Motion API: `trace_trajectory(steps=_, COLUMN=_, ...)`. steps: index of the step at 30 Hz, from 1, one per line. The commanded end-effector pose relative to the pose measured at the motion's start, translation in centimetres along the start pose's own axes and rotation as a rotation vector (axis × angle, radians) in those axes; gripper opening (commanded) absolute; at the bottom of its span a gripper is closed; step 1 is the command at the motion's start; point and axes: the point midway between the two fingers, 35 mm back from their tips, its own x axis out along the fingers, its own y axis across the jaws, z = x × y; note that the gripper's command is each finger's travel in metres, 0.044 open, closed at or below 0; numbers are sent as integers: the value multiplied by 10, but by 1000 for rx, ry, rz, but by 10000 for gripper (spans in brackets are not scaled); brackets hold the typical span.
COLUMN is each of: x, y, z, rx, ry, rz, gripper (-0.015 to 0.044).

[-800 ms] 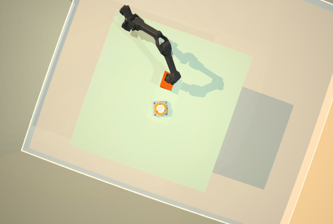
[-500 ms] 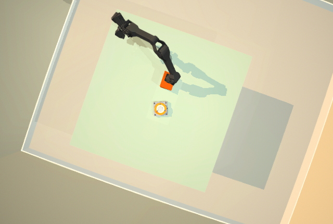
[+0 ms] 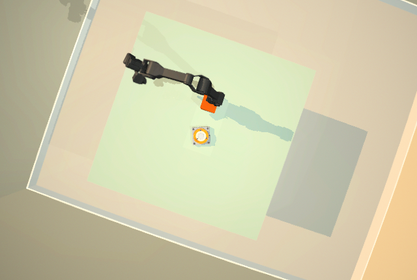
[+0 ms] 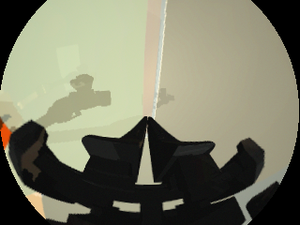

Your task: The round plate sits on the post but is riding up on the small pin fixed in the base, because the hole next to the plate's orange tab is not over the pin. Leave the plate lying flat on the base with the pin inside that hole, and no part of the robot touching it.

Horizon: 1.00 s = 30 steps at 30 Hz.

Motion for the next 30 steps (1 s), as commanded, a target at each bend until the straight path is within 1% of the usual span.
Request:
trace_trajectory(steps=1, x=-23, y=22, z=51, rx=-22, ry=-74, rz=40, gripper=0)
trace_trajectory(steps=4, x=-48, y=50, z=101, rx=-46, ry=-143, rz=90, gripper=0)
trace_trajectory(steps=8, x=-76, y=90, z=150, rx=-70, ry=-206, rz=161, gripper=0)
trace_trajectory(steps=10, x=-83, y=101, z=161, rx=-76, ry=-219, rz=181, gripper=0)
trace_trajectory(steps=12, x=-103, y=135, z=189, rx=-91, ry=-249, rz=242, gripper=0)
trace_trajectory(steps=16, x=-132, y=189, z=222, rx=-110, ry=-277, rz=341, gripper=0)
trace_trajectory(steps=18, x=-139, y=203, z=228, rx=-114, ry=-280, rz=365, gripper=0)
trace_trajectory(steps=23, x=-179, y=290, z=252, rx=-135, ry=-270, rz=524, gripper=0)
trace_trajectory(steps=24, x=-187, y=306, z=254, rx=-137, ry=-262, rz=553, gripper=0)
trace_trajectory(steps=26, x=-192, y=319, z=255, rx=-139, ry=-255, rz=577, gripper=0)
trace_trajectory(steps=30, x=-224, y=393, z=252, rx=-146, ry=-191, rz=711, gripper=0)
